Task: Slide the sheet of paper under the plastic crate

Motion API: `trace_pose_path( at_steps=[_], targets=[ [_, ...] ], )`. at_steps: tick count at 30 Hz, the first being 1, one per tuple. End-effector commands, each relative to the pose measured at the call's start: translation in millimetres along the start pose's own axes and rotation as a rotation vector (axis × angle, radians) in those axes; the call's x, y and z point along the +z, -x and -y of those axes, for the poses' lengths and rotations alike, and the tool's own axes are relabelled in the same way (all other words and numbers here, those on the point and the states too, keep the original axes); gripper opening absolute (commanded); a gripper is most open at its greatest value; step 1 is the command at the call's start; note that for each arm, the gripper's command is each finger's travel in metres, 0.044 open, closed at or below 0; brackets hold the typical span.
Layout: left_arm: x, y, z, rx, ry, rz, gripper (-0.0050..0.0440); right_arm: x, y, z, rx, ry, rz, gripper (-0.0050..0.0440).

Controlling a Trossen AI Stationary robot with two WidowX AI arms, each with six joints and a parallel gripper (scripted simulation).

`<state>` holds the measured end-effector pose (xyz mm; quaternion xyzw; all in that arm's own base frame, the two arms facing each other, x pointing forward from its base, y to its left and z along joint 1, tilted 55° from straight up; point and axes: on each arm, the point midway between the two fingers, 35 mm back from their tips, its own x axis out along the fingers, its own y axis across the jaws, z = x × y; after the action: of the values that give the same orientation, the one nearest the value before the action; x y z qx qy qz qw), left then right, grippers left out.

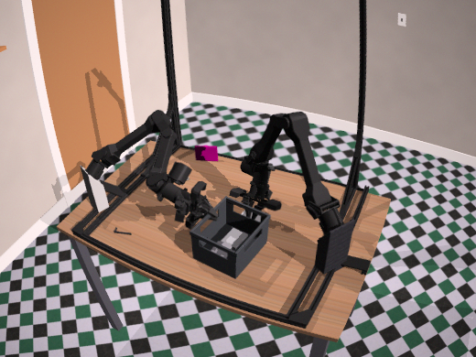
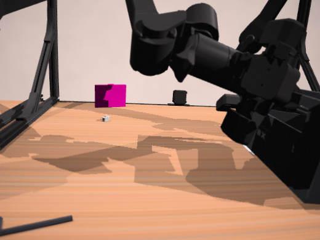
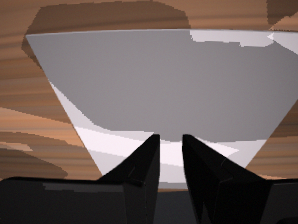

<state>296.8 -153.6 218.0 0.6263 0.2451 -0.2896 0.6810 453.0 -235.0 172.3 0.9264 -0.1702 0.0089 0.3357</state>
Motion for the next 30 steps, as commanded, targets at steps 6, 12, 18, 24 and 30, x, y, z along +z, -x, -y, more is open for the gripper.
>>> trace_pose_path(
  at_steps=[6,12,18,24,30],
  targets=[
    [-6.2,-10.2,7.7,-0.023,-0.007,0.001,0.006,2.1,3.9,-44.1,0.117,0.011,0.011,0.0],
    [-9.1,-11.8,7.7,-0.023,-0.007,0.001,0.006,2.1,3.9,-44.1,0.117,0.011,0.011,0.0],
    [-13.4,-14.4,7.6,-0.023,-0.007,0.002,0.006,2.1,3.9,-44.1,0.117,0.011,0.011,0.0],
    [-16.2,-15.9,7.6,-0.023,-0.007,0.002,0.006,2.1,3.9,-44.1,0.117,0.011,0.011,0.0],
    [-19.9,-18.1,7.6,-0.023,-0.007,0.002,0.006,2.1,3.9,-44.1,0.117,0.011,0.011,0.0]
  ],
)
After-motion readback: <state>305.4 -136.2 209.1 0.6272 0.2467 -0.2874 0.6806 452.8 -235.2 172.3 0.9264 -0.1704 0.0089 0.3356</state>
